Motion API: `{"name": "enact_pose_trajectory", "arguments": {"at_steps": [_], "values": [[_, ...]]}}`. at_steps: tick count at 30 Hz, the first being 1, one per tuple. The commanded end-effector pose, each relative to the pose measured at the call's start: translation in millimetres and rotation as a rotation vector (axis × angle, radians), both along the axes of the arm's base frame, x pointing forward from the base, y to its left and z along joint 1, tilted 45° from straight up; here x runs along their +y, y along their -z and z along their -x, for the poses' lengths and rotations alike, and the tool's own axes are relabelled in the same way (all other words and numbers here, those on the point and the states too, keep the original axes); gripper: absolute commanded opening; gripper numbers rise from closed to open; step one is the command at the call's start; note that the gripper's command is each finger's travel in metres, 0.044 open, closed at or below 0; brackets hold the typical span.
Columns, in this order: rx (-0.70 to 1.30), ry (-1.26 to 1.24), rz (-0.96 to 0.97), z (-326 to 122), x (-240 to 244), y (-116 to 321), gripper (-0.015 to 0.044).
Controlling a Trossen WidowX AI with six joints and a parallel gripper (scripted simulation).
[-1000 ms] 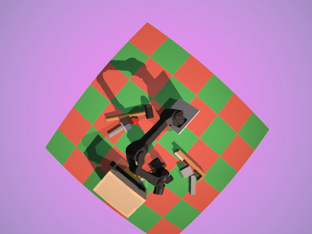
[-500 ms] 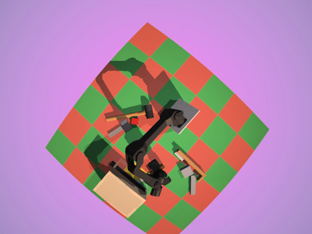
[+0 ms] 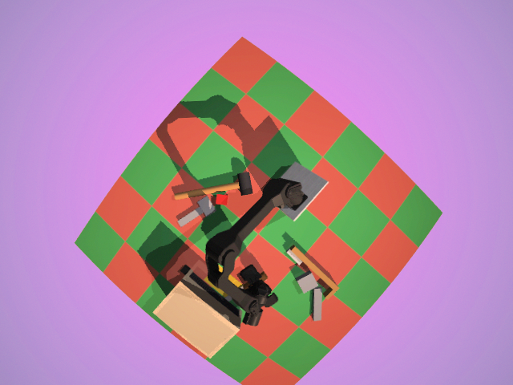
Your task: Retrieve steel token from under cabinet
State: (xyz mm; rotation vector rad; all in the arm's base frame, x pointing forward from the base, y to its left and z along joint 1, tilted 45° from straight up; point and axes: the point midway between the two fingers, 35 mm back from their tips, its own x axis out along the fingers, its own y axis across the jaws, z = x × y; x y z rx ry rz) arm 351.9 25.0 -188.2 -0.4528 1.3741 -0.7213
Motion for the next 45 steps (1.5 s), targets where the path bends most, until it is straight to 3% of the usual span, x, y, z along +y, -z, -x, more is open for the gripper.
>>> {"name": "enact_pose_trajectory", "arguments": {"at_steps": [1,45], "values": [[-0.02,0.001,0.004,-12,-2,-3,0.0],[-0.022,0.001,0.005,-50,-6,-10,0.0]]}}
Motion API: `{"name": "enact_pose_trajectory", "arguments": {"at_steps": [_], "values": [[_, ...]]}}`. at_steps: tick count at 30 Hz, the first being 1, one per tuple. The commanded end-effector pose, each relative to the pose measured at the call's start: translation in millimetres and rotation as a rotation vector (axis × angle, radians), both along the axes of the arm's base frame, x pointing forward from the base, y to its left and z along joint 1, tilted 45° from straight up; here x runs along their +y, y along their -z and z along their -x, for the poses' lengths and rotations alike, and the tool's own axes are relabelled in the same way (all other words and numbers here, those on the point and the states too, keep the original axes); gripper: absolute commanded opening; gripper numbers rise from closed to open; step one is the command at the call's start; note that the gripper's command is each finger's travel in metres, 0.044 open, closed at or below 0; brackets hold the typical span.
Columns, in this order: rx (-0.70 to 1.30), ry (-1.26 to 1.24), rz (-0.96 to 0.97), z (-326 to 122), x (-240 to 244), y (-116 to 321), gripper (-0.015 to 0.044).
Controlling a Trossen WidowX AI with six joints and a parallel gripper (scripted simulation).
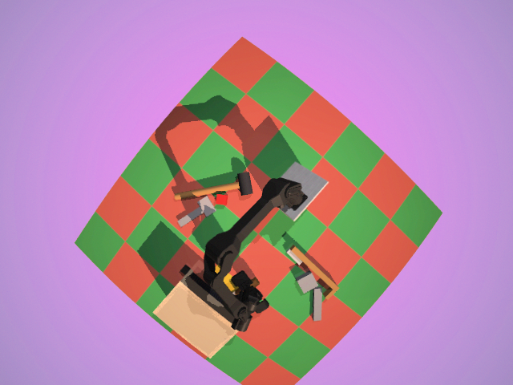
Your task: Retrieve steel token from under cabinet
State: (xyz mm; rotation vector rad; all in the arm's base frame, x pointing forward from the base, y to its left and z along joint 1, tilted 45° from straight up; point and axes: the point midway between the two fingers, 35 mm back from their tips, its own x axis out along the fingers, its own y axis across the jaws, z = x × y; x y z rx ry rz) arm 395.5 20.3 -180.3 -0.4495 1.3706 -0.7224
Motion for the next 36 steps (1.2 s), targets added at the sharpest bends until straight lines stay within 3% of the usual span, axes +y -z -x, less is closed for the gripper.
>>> {"name": "enact_pose_trajectory", "arguments": {"at_steps": [1,36], "values": [[-0.018,-0.001,0.005,-7,-2,-2,0.0],[-0.017,-0.001,0.007,0,-22,-20,0.0]]}}
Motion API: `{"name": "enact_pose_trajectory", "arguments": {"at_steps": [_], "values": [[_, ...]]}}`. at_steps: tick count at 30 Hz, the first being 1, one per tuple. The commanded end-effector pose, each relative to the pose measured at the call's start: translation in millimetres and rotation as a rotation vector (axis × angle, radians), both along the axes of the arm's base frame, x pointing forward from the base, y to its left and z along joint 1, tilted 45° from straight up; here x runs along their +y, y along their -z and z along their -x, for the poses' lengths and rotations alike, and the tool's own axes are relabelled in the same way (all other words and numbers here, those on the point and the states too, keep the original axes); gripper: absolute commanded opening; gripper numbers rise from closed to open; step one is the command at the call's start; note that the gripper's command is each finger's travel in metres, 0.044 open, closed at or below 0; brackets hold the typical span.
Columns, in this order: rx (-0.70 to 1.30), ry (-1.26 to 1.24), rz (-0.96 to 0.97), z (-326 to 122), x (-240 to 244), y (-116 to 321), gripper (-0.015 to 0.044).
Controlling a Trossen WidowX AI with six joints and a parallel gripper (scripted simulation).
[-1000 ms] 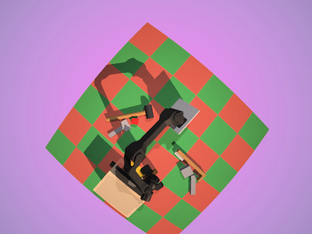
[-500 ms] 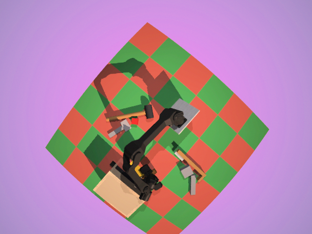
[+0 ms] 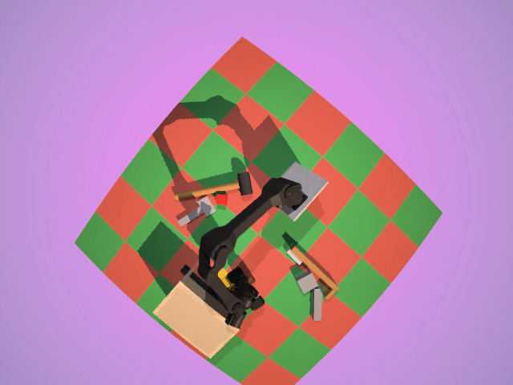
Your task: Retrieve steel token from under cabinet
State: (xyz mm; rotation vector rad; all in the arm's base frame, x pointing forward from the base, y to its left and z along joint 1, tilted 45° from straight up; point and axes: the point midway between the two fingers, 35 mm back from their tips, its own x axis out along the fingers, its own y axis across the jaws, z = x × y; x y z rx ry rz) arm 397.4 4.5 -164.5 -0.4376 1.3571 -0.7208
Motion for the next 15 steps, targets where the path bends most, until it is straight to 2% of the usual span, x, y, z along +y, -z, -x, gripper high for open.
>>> {"name": "enact_pose_trajectory", "arguments": {"at_steps": [1,15], "values": [[0.0,-0.001,0.013,1.9,-6.7,-4.8,0.0],[0.0,-0.001,0.014,4.3,-14.7,-12.4,0.0]]}}
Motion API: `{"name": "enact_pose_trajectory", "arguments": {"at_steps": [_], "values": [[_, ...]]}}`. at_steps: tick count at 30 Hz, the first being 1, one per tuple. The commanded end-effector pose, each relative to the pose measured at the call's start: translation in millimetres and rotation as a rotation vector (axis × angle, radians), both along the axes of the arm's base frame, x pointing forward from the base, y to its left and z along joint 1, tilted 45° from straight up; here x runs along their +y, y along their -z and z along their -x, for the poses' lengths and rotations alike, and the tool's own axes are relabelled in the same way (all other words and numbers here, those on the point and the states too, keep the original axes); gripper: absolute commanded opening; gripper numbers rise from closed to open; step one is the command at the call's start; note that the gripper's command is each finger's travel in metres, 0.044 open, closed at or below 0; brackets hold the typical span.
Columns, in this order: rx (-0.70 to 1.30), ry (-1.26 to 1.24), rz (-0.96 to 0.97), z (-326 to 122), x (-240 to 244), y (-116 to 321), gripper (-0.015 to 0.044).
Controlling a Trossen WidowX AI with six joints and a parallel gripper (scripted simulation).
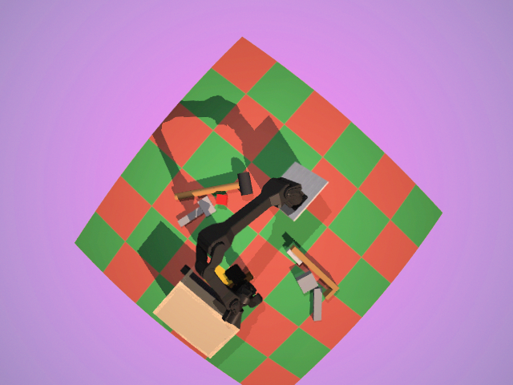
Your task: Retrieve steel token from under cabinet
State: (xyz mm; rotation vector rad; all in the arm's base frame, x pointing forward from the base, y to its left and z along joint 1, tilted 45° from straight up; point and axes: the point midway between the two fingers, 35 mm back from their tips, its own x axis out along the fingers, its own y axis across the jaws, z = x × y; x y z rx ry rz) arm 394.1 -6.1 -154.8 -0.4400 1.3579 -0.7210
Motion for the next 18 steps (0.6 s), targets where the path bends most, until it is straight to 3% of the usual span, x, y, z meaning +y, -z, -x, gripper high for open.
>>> {"name": "enact_pose_trajectory", "arguments": {"at_steps": [1,18], "values": [[-0.001,0.0,0.012,1,-4,-3,0.0],[-0.001,0.0,0.012,15,-1,2,0.0]]}}
